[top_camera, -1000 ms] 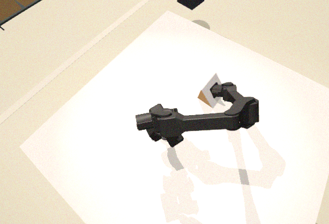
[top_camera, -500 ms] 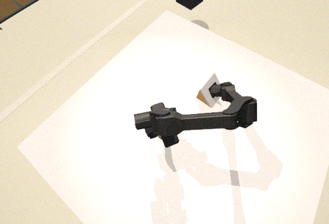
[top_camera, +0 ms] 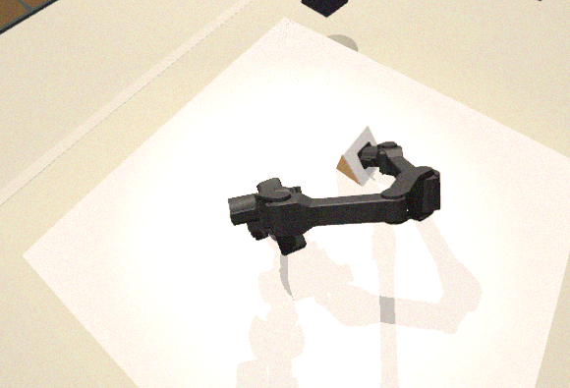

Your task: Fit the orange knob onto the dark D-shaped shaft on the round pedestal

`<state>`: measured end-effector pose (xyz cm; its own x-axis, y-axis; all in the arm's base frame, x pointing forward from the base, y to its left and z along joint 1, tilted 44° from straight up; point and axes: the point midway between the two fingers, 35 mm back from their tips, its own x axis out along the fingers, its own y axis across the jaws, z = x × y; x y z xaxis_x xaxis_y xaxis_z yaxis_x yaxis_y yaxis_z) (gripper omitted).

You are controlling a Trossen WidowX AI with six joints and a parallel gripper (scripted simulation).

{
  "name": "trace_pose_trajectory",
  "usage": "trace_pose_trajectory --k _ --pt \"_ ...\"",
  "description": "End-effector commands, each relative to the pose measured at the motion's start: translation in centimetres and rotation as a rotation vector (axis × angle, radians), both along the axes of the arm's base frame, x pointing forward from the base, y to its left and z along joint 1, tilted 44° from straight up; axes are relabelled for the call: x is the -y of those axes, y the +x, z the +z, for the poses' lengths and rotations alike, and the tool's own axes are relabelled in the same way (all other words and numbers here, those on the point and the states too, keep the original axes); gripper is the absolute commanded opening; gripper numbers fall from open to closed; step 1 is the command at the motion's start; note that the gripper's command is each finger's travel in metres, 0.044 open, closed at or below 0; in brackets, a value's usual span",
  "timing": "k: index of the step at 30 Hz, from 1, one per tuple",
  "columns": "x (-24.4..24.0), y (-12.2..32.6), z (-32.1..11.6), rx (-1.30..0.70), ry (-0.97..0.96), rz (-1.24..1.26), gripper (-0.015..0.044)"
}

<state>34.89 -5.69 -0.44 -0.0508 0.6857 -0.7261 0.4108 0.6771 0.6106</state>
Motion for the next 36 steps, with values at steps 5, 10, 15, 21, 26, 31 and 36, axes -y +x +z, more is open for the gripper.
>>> trace_pose_trajectory --k 5,10,15,21,26,31,36 --pt "-0.03 -0.08 -0.07 -0.001 0.000 -0.004 0.0000" --pt "0.05 -0.12 0.02 -0.001 0.000 -0.004 0.0000" --pt "0.34 -0.12 0.31 -0.002 0.000 -0.004 0.0000" --pt "0.40 -0.04 0.25 -0.117 -0.009 -0.126 0.0000" --pt "0.38 0.06 0.13 -0.145 -0.011 -0.156 0.0000" --pt "0.27 0.01 0.18 -0.145 -0.011 -0.156 0.0000" --pt "0.12 -0.12 0.10 -0.145 -0.011 -0.156 0.0000"
